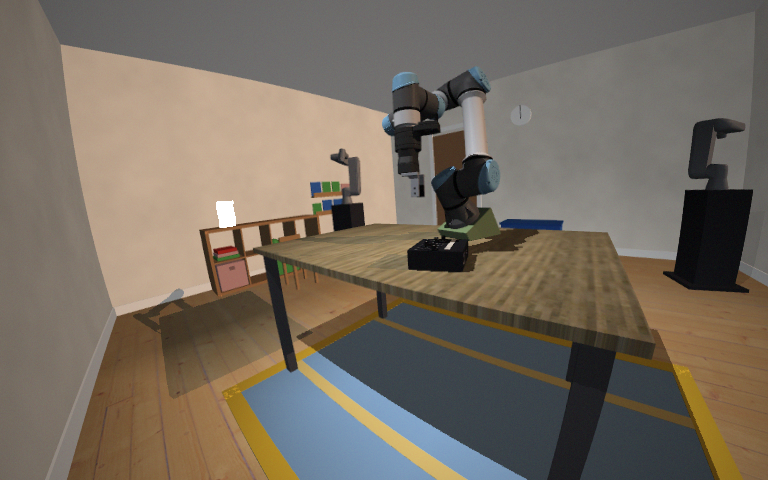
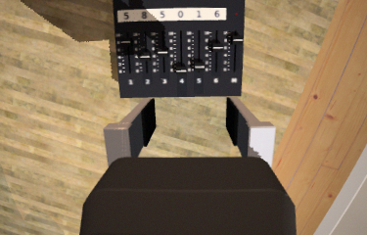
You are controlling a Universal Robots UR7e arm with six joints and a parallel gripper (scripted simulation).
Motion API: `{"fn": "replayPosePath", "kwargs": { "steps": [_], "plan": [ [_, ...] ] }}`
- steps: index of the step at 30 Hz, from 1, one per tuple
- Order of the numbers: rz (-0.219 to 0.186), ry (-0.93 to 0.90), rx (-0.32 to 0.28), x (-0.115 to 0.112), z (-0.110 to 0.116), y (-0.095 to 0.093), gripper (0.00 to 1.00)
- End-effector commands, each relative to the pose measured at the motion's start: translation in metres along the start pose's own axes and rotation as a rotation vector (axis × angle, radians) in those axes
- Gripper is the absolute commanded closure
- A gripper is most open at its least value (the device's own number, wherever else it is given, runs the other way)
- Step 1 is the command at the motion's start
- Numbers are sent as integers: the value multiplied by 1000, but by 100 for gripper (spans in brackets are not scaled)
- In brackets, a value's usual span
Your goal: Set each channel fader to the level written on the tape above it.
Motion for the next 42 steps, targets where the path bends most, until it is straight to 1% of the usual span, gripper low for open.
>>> {"fn": "replayPosePath", "kwargs": {
  "steps": [1, 5, 7, 11, 14, 31, 34, 39, 41, 42],
  "plan": [
    [-8, -63, 6, 1, -10, -3, 0],
    [-22, -168, 14, 1, -27, -8, 0],
    [-22, -168, 14, 1, -27, -8, 0],
    [-36, -265, 17, 0, -42, -13, 0],
    [-41, -308, 17, 0, -49, -15, 0],
    [-43, -317, 17, -1, -51, -17, 0],
    [-43, -272, 18, -8, -57, -28, 0],
    [-41, -114, 22, -38, -75, -67, 0],
    [-41, -114, 22, -38, -75, -67, 0],
    [-41, -83, 23, -44, -79, -74, 0]
  ]
}}
Point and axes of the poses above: the point where the finger pads meet when closed, its own y axis back along the fingers, its own x axis across the jaws, z = x × y, the point moved 3 cm from there along y, back along the fingers, and after that the axes turned 10 degrees about y, right-handed, at the moved point
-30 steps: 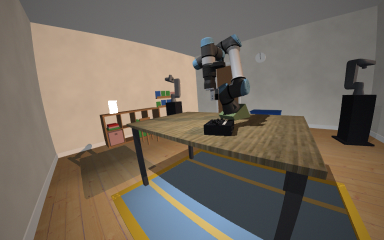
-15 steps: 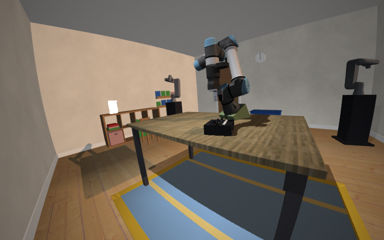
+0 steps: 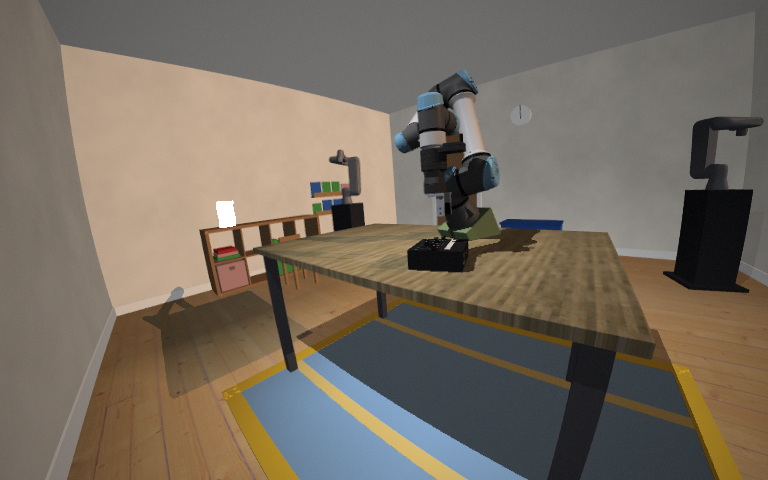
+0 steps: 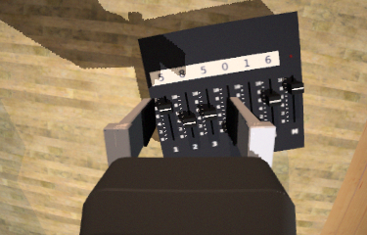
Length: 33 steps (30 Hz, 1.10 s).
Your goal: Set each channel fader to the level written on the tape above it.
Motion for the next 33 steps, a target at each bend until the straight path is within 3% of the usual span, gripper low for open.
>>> {"fn": "replayPosePath", "kwargs": {
  "steps": [1, 6, 7, 33],
  "plan": [
    [15, 105, 4, -19, -8, -26, 0],
    [15, 154, 4, -29, -12, -37, 0],
    [15, 154, 4, -29, -12, -37, 100],
    [15, 154, 4, -29, -12, -37, 100]
  ]
}}
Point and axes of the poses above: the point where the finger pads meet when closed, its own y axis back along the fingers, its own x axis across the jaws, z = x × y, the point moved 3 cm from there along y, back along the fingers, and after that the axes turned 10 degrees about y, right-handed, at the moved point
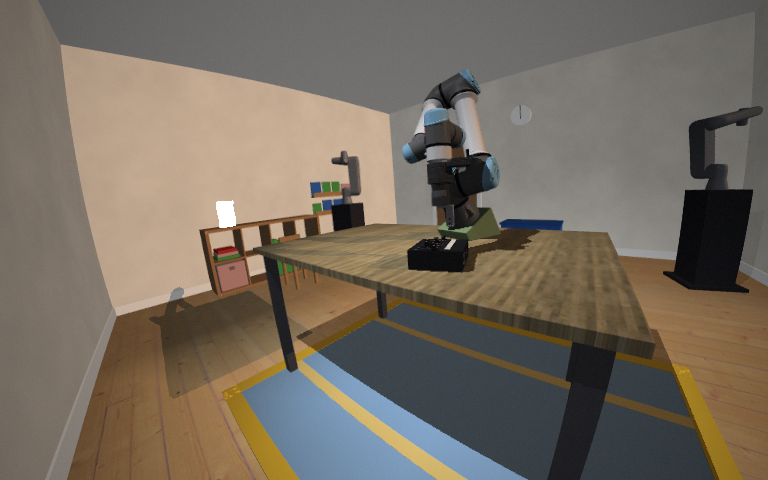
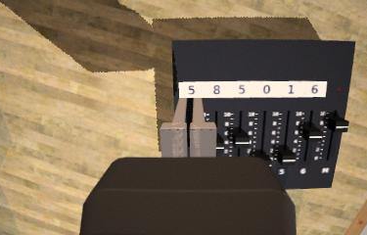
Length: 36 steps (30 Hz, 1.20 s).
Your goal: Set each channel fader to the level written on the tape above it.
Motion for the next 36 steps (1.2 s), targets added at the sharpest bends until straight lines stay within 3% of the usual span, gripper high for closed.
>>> {"fn": "replayPosePath", "kwargs": {
  "steps": [1, 36],
  "plan": [
    [1, 0, 0, 0, 0, 0, 100],
    [1, 0, 0, 0, 0, -8, 100]
  ]
}}
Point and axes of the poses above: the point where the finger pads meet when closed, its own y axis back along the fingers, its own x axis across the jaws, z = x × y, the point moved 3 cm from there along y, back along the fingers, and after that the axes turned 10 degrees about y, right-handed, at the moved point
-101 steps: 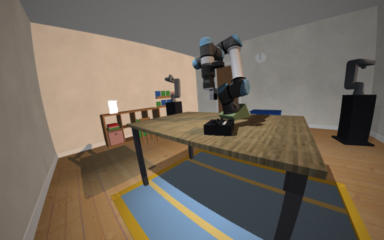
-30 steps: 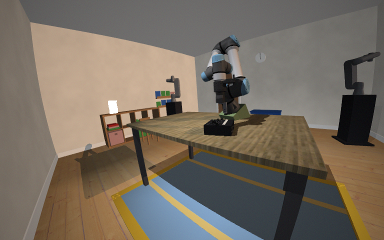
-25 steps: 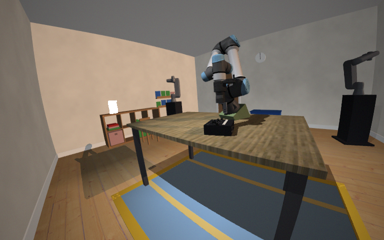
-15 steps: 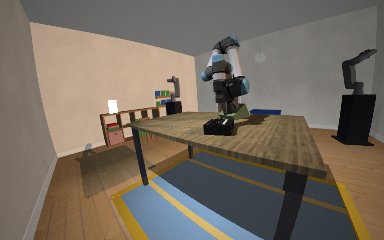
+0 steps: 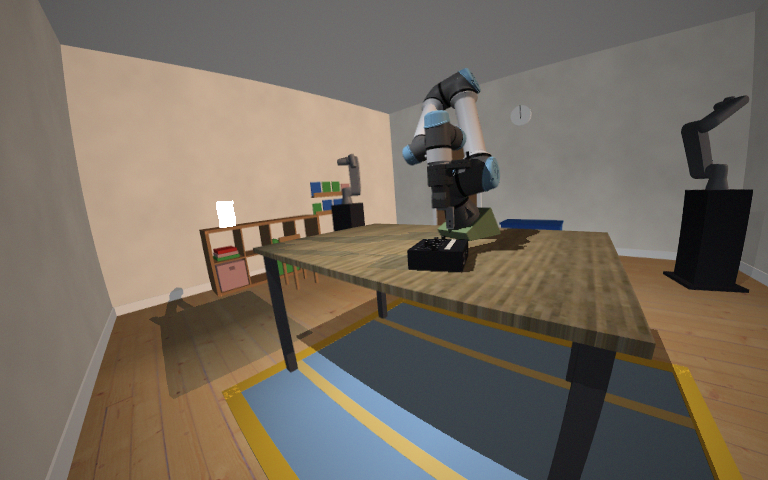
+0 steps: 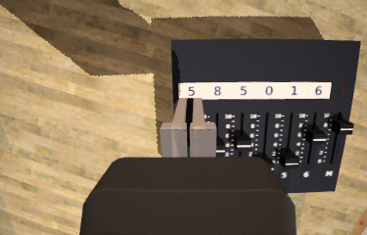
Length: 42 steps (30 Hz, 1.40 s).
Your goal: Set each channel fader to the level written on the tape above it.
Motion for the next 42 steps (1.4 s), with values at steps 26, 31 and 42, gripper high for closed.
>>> {"fn": "replayPosePath", "kwargs": {
  "steps": [26, 31, 42],
  "plan": [
    [1, 0, 0, 0, 0, -16, 100],
    [1, 0, 0, 0, 0, -17, 100],
    [1, 0, 0, 0, 0, -17, 100]
  ]
}}
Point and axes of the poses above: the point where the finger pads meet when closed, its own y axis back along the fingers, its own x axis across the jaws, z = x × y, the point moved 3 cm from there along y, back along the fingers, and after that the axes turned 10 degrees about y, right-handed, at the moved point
